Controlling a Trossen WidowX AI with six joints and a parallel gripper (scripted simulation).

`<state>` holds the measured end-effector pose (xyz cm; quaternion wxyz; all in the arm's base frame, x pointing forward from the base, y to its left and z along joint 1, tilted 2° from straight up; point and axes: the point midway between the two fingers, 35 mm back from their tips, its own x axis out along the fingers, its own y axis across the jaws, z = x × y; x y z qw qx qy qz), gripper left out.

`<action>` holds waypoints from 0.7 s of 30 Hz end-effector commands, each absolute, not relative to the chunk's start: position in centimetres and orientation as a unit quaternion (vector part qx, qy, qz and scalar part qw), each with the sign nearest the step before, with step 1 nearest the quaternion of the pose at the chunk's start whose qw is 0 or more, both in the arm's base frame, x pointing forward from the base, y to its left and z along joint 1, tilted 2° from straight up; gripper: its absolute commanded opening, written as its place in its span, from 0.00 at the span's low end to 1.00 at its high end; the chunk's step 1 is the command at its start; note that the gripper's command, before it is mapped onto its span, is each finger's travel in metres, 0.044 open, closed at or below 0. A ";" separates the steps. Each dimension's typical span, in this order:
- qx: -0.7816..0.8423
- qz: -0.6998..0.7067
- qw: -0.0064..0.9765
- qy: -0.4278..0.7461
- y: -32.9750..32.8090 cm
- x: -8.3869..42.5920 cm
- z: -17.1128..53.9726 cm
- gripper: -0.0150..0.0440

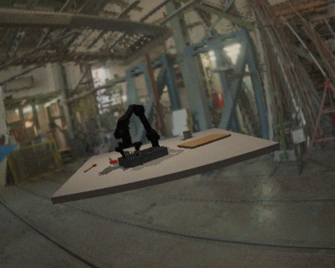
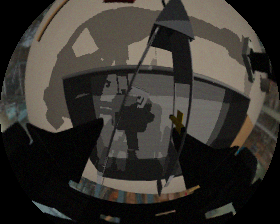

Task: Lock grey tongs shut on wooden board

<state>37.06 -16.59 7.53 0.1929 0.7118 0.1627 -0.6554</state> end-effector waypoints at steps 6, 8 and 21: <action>0.709 -0.660 0.188 0.166 -16.4 36.8 6.7 1.00; 0.709 -0.660 0.188 0.166 -16.4 36.8 6.7 1.00; 0.711 -0.657 0.192 0.164 -16.5 37.0 7.1 0.81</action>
